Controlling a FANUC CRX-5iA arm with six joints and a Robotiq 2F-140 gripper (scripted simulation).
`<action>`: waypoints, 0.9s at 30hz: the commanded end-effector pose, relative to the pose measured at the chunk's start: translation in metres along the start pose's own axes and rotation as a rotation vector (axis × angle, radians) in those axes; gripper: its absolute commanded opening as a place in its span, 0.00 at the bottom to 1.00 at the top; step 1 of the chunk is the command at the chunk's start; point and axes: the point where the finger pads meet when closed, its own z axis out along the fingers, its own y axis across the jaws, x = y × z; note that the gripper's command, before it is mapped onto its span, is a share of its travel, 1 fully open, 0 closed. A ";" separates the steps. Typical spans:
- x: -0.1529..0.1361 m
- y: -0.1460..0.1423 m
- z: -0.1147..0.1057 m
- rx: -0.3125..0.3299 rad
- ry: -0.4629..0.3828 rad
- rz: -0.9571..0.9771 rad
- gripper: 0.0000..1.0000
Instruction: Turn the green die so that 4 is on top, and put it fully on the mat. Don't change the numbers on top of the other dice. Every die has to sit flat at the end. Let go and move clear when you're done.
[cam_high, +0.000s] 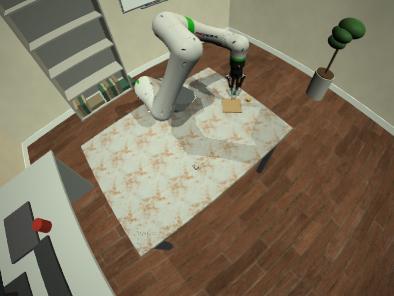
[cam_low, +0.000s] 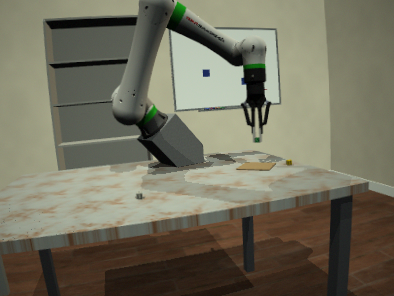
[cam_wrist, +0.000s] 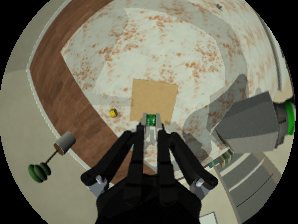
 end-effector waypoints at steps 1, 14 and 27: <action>0.008 0.007 -0.001 0.009 -0.010 -0.047 0.18; 0.008 0.007 0.000 0.009 -0.010 -0.047 0.18; 0.008 0.006 0.031 0.009 -0.010 -0.047 0.18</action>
